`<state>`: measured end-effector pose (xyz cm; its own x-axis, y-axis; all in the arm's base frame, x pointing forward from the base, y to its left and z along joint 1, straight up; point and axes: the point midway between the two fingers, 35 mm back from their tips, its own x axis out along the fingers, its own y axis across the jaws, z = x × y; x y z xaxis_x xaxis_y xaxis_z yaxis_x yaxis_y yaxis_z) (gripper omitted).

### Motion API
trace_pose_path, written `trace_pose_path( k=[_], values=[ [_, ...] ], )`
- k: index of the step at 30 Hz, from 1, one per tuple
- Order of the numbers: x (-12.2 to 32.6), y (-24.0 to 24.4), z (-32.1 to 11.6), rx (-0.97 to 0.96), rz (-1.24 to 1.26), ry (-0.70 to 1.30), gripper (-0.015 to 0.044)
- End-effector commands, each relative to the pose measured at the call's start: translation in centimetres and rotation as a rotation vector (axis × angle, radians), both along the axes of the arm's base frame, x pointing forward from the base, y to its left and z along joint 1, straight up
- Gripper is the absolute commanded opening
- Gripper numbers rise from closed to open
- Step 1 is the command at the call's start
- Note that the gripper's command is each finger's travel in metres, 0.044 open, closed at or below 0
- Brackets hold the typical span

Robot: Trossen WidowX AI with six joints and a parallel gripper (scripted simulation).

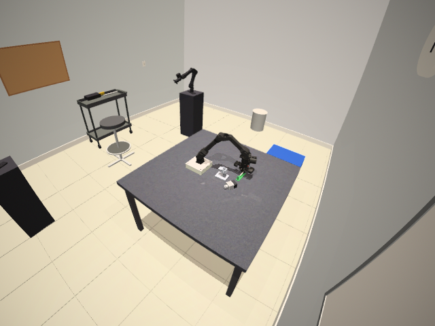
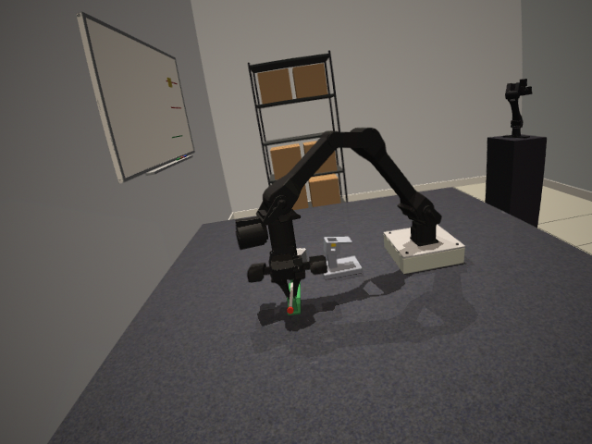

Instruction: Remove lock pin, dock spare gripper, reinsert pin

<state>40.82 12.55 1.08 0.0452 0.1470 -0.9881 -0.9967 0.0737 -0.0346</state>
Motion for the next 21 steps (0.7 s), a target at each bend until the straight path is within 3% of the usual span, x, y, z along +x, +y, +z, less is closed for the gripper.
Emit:
trace_pose_path(
  k=[1,21],
  values=[
    [0.0,0.0,-0.2,0.000,0.004,0.003,0.0000],
    [-0.2,-0.1,2.1,-0.003,0.000,0.012,0.0000]
  ],
)
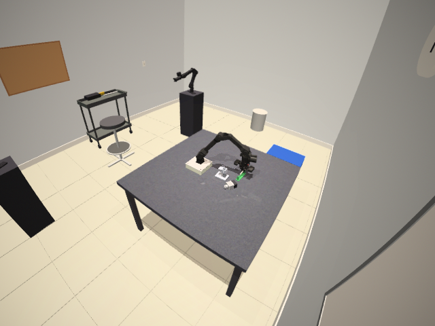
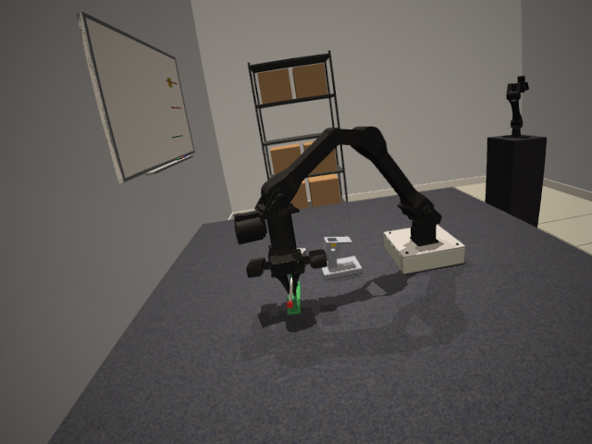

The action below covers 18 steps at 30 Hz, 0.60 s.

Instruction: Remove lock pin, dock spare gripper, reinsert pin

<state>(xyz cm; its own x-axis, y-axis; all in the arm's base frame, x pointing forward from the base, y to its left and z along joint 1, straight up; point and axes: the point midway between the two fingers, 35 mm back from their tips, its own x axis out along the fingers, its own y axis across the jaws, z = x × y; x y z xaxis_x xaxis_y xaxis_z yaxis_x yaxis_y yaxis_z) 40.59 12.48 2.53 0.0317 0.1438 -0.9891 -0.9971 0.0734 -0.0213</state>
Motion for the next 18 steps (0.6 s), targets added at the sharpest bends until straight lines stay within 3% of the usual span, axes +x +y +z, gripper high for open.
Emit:
trace_pose_path(
  k=[1,18],
  values=[
    [0.0,0.0,0.8,0.000,0.000,-0.001,0.0000],
    [-0.1,-1.4,1.4,-0.002,-0.001,0.004,0.0000]
  ],
)
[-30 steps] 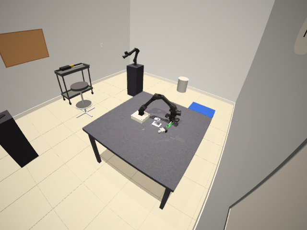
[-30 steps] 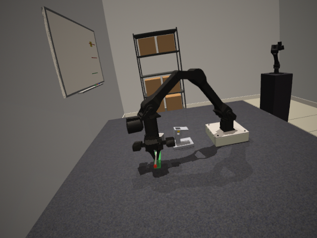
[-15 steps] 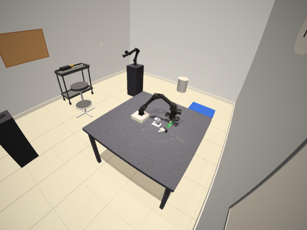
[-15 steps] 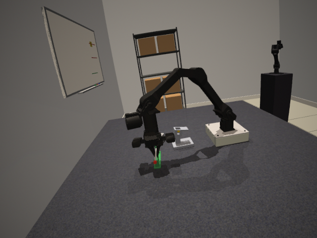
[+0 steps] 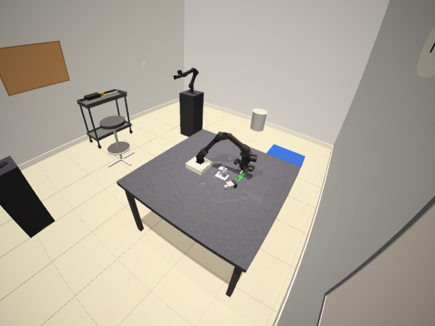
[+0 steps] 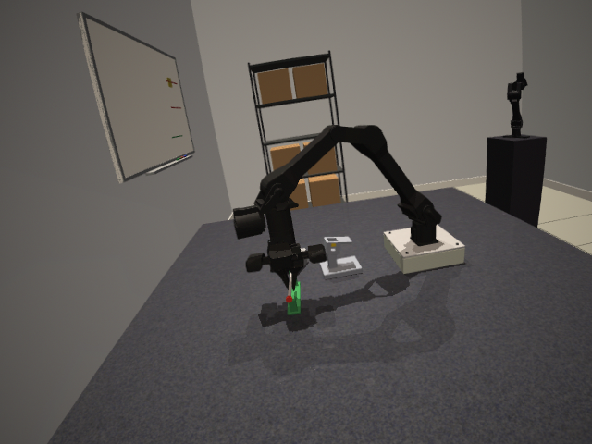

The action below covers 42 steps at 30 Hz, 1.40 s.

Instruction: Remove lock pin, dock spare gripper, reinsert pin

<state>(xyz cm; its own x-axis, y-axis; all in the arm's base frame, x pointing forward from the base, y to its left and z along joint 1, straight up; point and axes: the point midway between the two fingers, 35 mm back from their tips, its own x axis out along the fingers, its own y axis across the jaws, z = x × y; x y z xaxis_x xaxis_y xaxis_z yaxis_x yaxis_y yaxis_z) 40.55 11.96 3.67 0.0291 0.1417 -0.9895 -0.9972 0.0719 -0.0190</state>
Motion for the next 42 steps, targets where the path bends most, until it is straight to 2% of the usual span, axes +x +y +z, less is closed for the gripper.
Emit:
trace_pose_path(
  k=[1,15,42],
  values=[
    [0.0,-1.2,0.4,0.000,-0.003,0.001,0.0000],
    [-0.4,-5.4,1.7,-0.003,-0.006,0.001,0.0000],
    [-0.4,-5.4,-1.9,-0.003,-0.009,-0.025,0.0000]
  ],
)
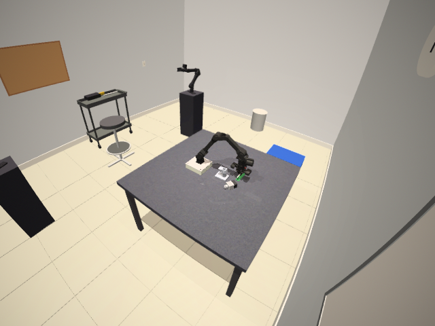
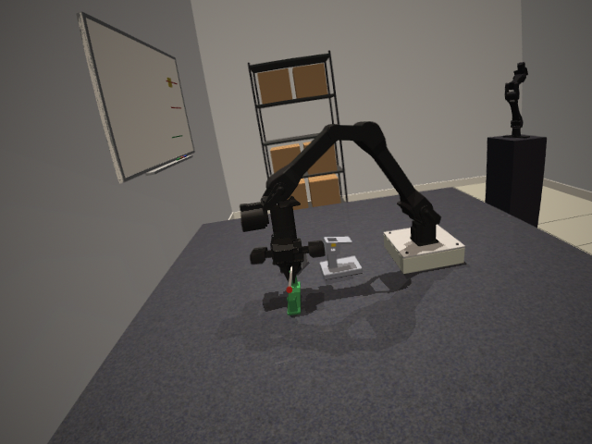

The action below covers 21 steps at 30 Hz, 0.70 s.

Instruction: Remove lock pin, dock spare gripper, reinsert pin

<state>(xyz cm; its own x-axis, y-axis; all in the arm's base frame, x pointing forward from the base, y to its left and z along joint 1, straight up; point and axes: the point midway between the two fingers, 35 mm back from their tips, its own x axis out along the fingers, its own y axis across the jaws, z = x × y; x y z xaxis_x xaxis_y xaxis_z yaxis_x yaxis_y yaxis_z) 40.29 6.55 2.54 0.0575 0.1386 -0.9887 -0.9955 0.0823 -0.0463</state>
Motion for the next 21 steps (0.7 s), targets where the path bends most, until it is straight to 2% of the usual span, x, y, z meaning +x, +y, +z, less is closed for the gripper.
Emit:
trace_pose_path(
  k=[1,21],
  values=[
    [-0.10,-0.03,-0.90,0.000,0.002,0.001,0.0000],
    [-0.19,-0.04,-1.70,0.001,0.003,-0.006,0.0000]
  ],
)
